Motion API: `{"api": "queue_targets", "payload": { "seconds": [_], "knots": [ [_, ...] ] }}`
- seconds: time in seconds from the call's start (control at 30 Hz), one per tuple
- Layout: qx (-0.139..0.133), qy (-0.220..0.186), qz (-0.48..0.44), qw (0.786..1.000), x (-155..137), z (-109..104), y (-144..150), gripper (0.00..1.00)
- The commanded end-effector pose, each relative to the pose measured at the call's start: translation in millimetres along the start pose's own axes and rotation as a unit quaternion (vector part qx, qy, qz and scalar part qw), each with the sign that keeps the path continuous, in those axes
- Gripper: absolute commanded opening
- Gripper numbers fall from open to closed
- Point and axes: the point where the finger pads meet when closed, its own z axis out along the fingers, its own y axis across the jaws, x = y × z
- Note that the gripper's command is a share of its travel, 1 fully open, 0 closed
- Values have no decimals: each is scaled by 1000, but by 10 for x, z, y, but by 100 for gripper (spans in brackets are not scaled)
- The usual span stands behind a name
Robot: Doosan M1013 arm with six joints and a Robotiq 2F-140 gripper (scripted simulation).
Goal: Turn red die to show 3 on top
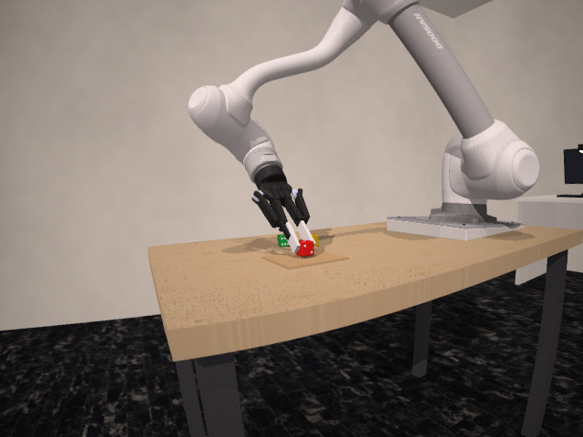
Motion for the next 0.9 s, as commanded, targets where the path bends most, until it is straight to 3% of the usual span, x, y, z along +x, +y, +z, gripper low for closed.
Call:
{"api": "queue_targets", "payload": {
  "seconds": [0.0, 0.87],
  "knots": [
    [0, -2, 1, 1000, 20, 33, 26, 16],
    [0, -2, 1, 1000, 49, 63, 26, 16]
  ]
}}
